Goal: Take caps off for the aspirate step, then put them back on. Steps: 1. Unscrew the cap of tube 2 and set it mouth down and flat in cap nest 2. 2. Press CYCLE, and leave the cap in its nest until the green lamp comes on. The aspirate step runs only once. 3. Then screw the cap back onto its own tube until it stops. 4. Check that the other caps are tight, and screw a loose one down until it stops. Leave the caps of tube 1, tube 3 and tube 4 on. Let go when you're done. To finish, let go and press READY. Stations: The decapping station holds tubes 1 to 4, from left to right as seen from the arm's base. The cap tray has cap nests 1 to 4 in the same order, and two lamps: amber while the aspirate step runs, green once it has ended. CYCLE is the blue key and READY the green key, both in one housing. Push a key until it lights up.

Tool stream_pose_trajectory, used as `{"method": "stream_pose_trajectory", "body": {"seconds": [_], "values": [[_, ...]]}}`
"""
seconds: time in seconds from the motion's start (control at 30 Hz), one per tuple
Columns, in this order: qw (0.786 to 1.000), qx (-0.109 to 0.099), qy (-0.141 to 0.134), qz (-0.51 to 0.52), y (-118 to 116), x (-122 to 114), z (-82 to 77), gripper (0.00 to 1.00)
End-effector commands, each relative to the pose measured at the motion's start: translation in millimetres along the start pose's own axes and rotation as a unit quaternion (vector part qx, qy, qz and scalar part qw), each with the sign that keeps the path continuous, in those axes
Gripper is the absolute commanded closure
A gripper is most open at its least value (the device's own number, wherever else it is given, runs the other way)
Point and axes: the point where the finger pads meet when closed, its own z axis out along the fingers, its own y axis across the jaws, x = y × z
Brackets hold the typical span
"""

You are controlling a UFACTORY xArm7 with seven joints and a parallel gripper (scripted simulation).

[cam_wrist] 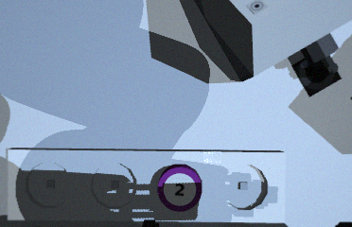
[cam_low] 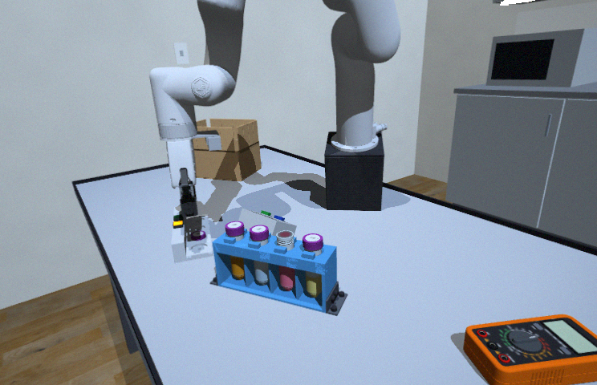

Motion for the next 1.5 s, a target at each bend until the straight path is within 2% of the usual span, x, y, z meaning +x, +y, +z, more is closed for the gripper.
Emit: {"method": "stream_pose_trajectory", "body": {"seconds": [0.0, 0.3, 0.37, 0.4, 1.47], "values": [[1.000, 0.004, 0.005, 0.002, -6.9, -35.4, 3.2, 0.00], [1.000, 0.004, 0.005, 0.002, -22.6, -93.4, 6.9, 0.00], [1.000, 0.004, 0.005, 0.002, -22.6, -93.4, 6.9, 0.00], [1.000, 0.004, 0.005, 0.002, -24.7, -101.4, 7.4, 0.00], [1.000, 0.004, 0.005, 0.002, -25.1, -102.7, 7.4, 0.00]]}}
